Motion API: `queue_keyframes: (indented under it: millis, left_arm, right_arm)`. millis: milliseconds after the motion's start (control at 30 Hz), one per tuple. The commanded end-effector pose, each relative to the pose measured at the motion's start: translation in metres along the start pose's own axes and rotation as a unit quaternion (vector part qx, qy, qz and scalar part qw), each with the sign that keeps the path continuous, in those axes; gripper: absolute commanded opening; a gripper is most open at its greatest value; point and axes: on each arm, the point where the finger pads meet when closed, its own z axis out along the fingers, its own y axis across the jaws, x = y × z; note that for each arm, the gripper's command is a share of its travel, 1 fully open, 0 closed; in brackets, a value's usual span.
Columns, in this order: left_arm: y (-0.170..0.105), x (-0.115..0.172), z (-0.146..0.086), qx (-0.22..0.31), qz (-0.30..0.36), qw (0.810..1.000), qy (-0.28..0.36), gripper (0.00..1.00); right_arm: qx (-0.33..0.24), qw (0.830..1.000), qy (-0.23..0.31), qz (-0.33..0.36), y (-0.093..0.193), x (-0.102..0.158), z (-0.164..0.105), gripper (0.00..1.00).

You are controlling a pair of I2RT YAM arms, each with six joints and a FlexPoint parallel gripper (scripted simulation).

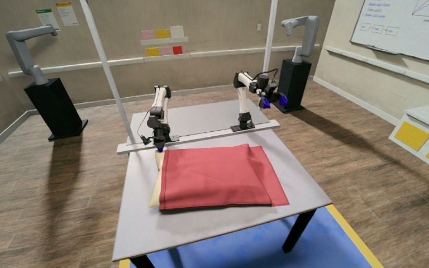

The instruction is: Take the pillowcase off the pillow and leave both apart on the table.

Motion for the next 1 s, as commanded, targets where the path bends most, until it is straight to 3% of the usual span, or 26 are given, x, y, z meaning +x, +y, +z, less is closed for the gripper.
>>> queue_keyframes:
  millis: [0,333,967]
  left_arm:
    - [0.002,-0.026,-0.006,0.0,-0.004,0.999,-0.033,1.0]
    - [0.002,-0.026,-0.006,0.0,-0.004,0.999,-0.033,1.0]
    - [0.002,-0.026,-0.006,0.0,-0.004,0.999,-0.033,1.0]
  right_arm:
    - [-0.021,1.0,-0.015,-0.002,0.015,-0.007,-0.011,0.0]
    - [-0.015,1.0,-0.008,-0.002,0.014,-0.01,-0.008,0.0]
    - [-0.019,1.0,-0.019,-0.007,0.012,-0.059,-0.012,0.0]
